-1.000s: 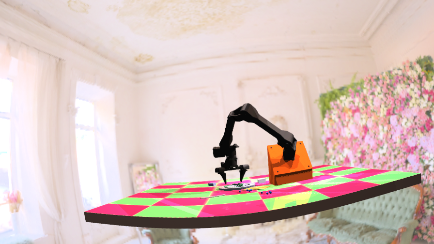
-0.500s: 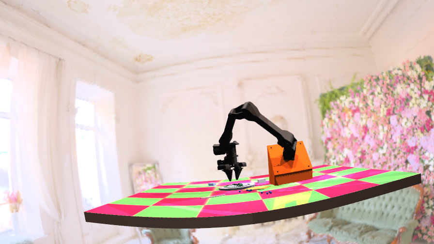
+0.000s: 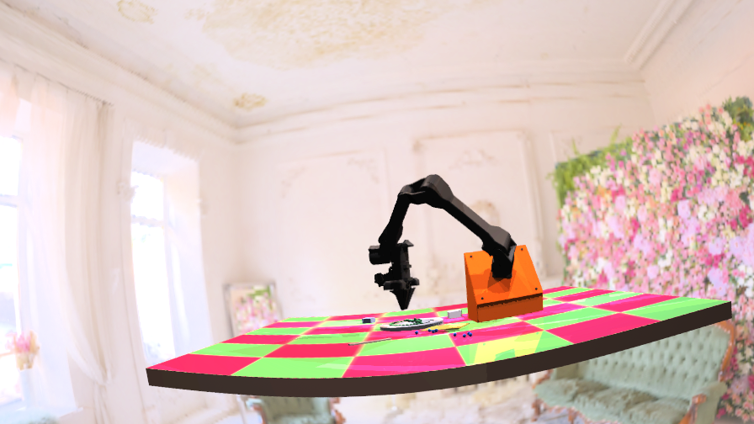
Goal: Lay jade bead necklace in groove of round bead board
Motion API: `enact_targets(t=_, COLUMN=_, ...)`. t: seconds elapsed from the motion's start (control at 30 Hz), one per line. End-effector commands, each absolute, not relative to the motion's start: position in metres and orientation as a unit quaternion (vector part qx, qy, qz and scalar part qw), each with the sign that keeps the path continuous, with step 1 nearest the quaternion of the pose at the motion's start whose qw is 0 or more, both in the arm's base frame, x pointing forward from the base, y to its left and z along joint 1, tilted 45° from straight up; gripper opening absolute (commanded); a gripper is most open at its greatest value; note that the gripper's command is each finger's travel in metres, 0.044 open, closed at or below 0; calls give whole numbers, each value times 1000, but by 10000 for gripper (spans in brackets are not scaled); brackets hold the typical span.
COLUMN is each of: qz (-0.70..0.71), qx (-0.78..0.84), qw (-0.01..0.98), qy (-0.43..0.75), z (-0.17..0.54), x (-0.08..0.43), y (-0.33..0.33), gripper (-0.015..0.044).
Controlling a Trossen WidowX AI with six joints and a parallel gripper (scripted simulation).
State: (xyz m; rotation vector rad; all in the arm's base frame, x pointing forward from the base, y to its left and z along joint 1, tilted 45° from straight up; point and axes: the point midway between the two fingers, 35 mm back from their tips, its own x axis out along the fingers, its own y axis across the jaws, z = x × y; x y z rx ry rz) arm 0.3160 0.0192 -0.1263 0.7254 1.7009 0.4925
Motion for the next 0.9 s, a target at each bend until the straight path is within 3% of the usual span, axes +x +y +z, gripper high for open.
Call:
enact_targets(t=0.0, qz=215, qx=303, qw=579, qy=725, z=-131, x=316, y=24, gripper=120)
enact_targets(t=0.87, qz=216, qx=304, qw=579, qy=725, z=-152, x=312, y=44, gripper=120)
